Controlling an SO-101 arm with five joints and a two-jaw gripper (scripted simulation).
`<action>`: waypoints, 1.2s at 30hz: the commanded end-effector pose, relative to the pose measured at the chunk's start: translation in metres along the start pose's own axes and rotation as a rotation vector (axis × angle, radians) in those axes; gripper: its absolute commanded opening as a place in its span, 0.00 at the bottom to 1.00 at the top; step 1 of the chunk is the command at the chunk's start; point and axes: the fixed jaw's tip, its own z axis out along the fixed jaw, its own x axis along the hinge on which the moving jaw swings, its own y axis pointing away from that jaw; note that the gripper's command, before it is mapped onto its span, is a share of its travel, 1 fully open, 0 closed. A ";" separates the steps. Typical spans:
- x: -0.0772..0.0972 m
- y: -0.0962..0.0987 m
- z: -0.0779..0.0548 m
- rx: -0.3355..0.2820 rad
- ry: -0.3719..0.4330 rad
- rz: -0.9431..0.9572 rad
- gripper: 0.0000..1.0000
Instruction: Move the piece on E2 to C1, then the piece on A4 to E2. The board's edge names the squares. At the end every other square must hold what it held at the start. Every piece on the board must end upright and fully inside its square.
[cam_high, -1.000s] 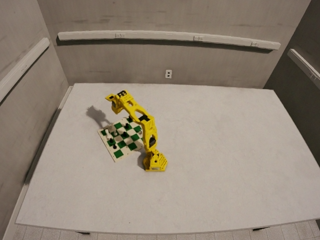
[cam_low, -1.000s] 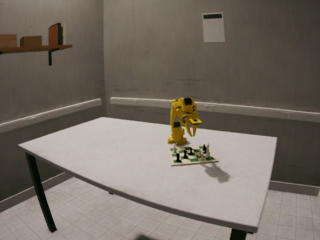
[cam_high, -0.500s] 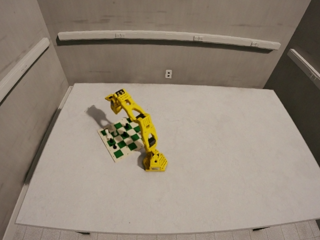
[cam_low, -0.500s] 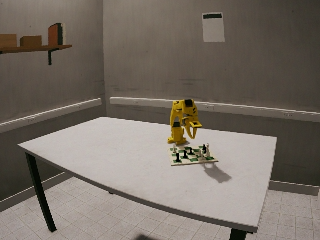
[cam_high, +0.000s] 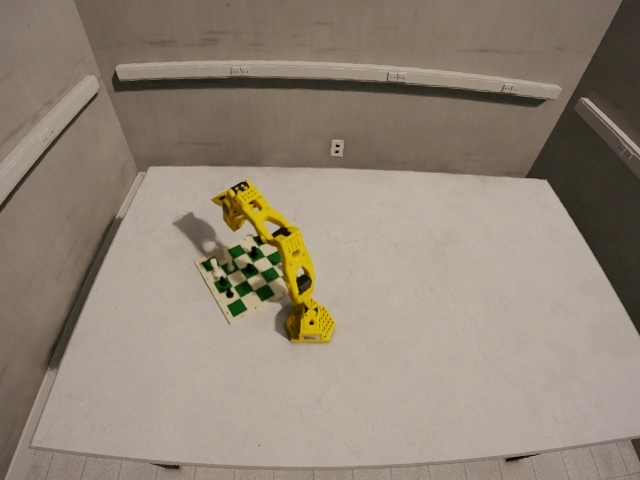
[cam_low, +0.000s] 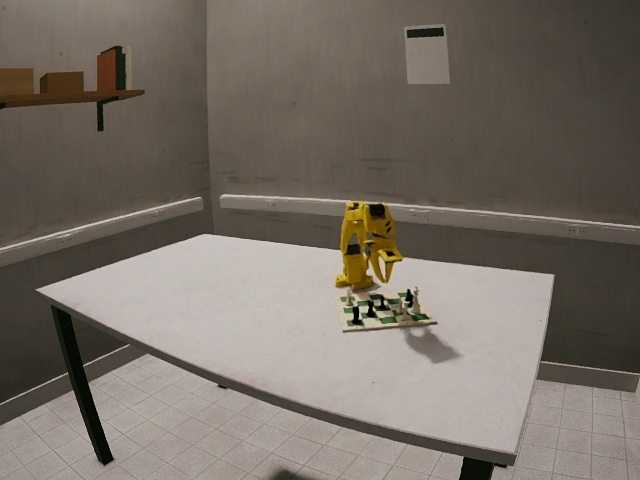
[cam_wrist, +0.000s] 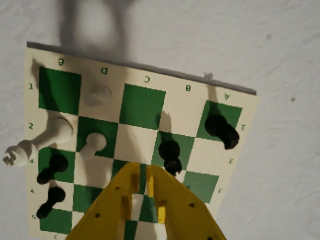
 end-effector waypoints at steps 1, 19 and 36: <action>0.000 -0.002 -0.002 0.002 -0.017 0.007 0.00; 0.000 -0.002 -0.005 0.002 -0.017 0.006 0.00; 0.005 -0.002 0.016 0.002 -0.017 0.006 0.00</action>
